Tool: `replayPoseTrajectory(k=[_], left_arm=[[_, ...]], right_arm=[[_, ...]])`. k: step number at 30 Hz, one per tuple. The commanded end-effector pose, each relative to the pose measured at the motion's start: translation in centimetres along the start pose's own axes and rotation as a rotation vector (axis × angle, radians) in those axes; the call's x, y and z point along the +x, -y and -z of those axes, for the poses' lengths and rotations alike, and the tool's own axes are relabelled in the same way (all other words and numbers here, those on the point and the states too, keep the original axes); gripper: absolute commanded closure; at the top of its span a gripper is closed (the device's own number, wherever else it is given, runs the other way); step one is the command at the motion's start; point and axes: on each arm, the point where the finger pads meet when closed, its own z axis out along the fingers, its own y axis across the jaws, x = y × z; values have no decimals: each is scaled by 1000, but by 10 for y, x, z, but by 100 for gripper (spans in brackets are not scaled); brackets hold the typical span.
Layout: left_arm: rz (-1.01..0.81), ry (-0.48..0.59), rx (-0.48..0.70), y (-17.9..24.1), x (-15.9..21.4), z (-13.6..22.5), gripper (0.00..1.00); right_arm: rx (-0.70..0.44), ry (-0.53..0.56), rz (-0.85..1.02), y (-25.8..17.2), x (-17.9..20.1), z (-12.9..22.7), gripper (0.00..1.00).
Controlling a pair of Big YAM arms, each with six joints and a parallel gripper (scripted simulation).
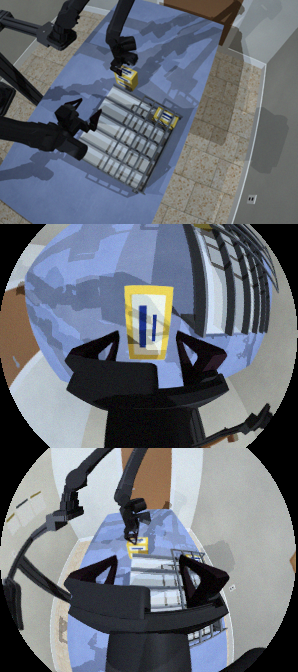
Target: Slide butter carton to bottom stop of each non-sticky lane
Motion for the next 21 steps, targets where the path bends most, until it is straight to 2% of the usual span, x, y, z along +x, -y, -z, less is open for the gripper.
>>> replayPoseTrajectory(k=[1,5,21], left_arm=[[-24,18,0,2,-4,-28,9],[-27,19,2,2,-9,-27,10],[-24,10,1,3,0,-30,42]], right_arm=[[6,5,23,9,-4,1,0],[6,5,23,9,-4,1,0],[6,5,23,9,-4,1,0]])
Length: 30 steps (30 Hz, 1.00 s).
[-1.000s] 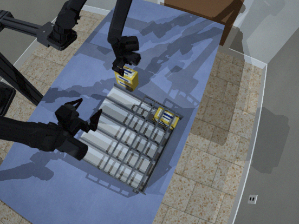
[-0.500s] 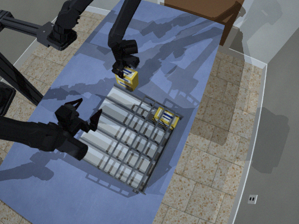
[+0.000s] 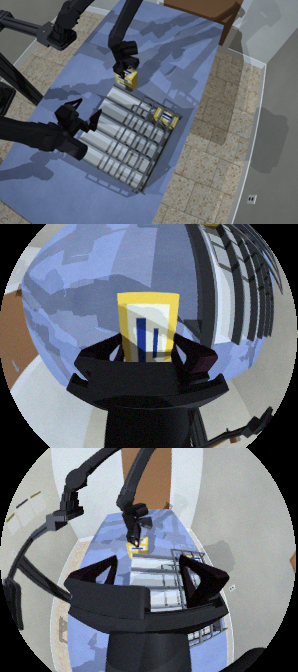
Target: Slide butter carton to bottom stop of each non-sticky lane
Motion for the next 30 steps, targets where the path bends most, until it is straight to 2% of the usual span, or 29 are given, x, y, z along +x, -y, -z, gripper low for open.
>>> replayPoseTrajectory(k=[1,3,4,9,14,18,30], left_arm=[[-10,-2,-5,3,4,0,42],[-10,-2,-5,3,4,0,46],[-10,-1,-6,3,4,0,41],[-6,2,-5,4,-3,22,41],[-4,3,-5,5,-9,60,41],[-4,3,-5,5,-11,68,41],[-4,8,-9,3,-23,127,41]], right_arm=[[6,5,23,9,-4,1,0],[6,5,23,9,-4,1,0],[6,5,23,9,-4,1,0],[6,5,23,9,-4,1,0],[6,5,23,9,-4,1,0],[6,5,23,9,-4,1,0],[6,5,23,9,-4,1,0]])
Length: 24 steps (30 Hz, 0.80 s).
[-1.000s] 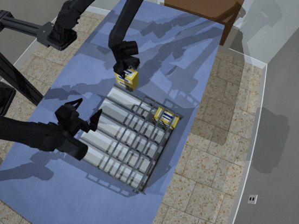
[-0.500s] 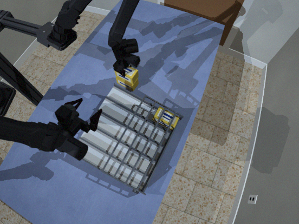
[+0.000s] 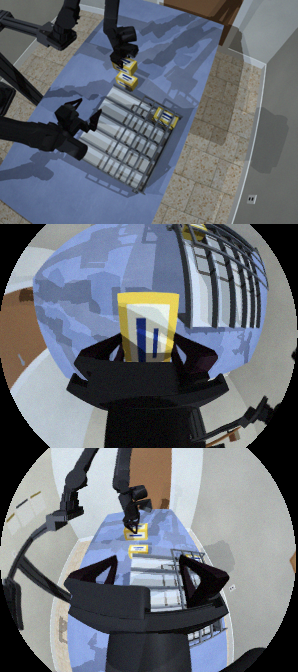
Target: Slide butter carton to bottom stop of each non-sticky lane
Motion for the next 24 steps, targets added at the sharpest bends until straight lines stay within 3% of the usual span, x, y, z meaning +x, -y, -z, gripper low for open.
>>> replayPoseTrajectory(k=[1,11,24], left_arm=[[1,-3,10,4,-8,39,41],[2,5,7,2,-19,75,41],[86,-38,23,55,-36,53,41]], right_arm=[[6,5,23,9,-4,1,0],[6,5,23,9,-4,1,0],[51,-39,14,6,-2,21,0]])
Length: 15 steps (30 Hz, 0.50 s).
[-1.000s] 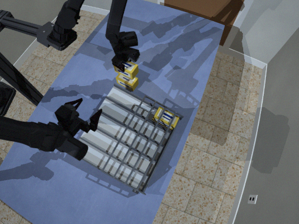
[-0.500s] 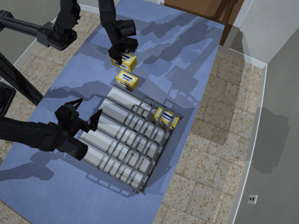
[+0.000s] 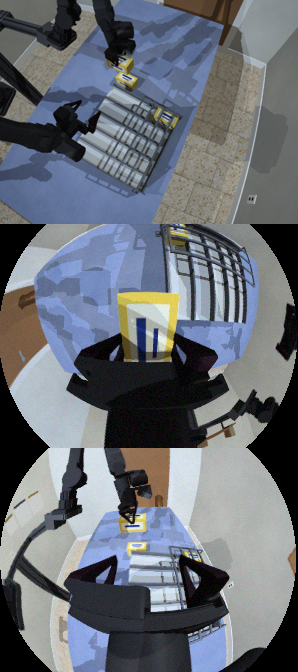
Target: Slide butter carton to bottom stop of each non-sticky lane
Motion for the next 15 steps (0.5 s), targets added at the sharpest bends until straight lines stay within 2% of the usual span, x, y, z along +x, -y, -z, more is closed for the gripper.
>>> replayPoseTrajectory(k=[1,13,15], left_arm=[[68,-18,-2,26,-21,-12,41],[82,-96,-9,112,-44,-40,41],[82,-96,-9,112,-44,-40,41]], right_arm=[[34,-20,10,4,-4,15,0],[78,-75,-12,-2,0,35,0],[78,-75,-12,-2,0,35,0]])
